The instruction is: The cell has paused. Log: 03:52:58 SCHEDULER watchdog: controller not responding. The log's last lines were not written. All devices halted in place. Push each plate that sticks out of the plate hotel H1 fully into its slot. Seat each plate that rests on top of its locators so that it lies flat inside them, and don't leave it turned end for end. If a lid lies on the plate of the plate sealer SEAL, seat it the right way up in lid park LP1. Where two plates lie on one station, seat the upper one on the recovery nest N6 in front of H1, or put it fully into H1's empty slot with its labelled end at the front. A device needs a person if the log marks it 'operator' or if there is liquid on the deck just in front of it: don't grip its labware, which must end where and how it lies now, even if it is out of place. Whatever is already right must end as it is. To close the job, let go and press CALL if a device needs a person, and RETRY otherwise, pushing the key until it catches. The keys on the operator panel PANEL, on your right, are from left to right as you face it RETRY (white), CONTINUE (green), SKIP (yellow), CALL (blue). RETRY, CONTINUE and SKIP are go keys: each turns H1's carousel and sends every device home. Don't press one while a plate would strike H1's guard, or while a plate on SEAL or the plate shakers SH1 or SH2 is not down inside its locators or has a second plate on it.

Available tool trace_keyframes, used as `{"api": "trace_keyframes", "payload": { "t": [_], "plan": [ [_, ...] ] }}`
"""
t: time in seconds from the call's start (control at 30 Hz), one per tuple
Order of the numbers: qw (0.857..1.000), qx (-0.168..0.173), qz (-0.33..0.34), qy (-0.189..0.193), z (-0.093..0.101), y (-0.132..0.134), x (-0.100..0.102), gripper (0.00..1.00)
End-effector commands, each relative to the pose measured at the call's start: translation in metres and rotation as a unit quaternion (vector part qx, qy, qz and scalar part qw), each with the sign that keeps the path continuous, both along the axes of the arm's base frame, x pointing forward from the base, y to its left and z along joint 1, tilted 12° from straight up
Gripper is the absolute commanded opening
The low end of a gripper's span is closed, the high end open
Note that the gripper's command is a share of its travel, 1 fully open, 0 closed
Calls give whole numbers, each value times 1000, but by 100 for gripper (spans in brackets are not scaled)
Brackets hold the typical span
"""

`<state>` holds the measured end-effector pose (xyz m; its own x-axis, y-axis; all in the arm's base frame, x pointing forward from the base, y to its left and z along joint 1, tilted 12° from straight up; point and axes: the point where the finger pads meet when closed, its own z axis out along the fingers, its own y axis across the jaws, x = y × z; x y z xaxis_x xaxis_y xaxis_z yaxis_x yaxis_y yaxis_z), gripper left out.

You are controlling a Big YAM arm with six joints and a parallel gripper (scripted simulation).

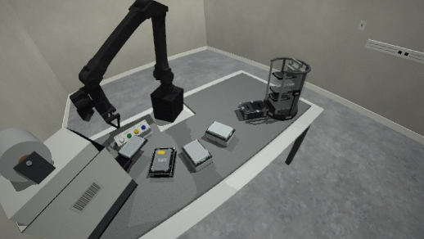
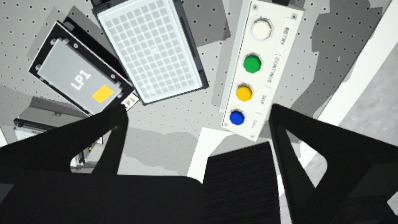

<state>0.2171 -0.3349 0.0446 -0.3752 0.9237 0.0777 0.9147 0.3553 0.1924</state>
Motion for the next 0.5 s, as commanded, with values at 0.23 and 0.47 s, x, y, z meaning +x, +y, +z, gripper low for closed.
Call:
{"api": "trace_keyframes", "payload": {
  "t": [0.23,0.47],
  "plan": [
    [1000,-12,4,-5,-5,-22,-27,100],
    [1000,-23,4,-8,-4,-45,-43,100]
  ]
}}
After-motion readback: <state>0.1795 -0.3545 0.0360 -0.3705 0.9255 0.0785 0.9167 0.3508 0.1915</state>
